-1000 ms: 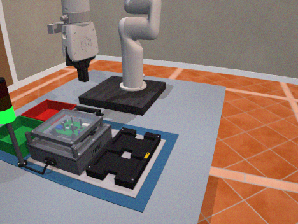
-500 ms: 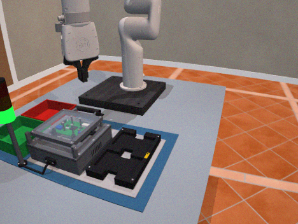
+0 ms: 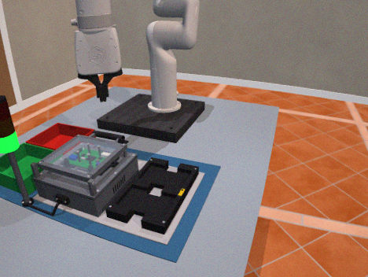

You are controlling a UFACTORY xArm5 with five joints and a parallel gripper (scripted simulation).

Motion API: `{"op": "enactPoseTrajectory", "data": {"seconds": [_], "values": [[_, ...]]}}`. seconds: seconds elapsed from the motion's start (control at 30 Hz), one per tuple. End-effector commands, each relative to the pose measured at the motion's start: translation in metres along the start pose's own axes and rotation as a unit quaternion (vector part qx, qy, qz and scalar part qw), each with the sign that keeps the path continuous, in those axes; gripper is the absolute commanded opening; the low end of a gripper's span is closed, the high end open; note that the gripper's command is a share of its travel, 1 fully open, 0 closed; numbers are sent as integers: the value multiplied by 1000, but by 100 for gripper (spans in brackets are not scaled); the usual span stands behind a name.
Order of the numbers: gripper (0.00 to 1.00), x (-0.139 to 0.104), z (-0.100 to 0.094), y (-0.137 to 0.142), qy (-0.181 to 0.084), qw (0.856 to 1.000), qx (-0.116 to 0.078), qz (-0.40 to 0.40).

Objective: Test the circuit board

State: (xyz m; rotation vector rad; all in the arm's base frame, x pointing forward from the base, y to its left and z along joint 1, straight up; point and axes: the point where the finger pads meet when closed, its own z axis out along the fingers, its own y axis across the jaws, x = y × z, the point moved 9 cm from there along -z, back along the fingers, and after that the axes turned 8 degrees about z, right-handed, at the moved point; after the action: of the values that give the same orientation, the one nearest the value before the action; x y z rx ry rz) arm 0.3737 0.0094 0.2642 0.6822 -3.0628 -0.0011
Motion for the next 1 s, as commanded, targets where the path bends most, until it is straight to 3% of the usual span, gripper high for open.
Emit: {"op": "enactPoseTrajectory", "data": {"seconds": [0.0,0.4,0.97], "values": [[0,-1,-1,0,-2,997,1,81],[0,-1,-1,0,-2,973,0,233],[0,-1,-1,0,-2,960,0,281]]}}
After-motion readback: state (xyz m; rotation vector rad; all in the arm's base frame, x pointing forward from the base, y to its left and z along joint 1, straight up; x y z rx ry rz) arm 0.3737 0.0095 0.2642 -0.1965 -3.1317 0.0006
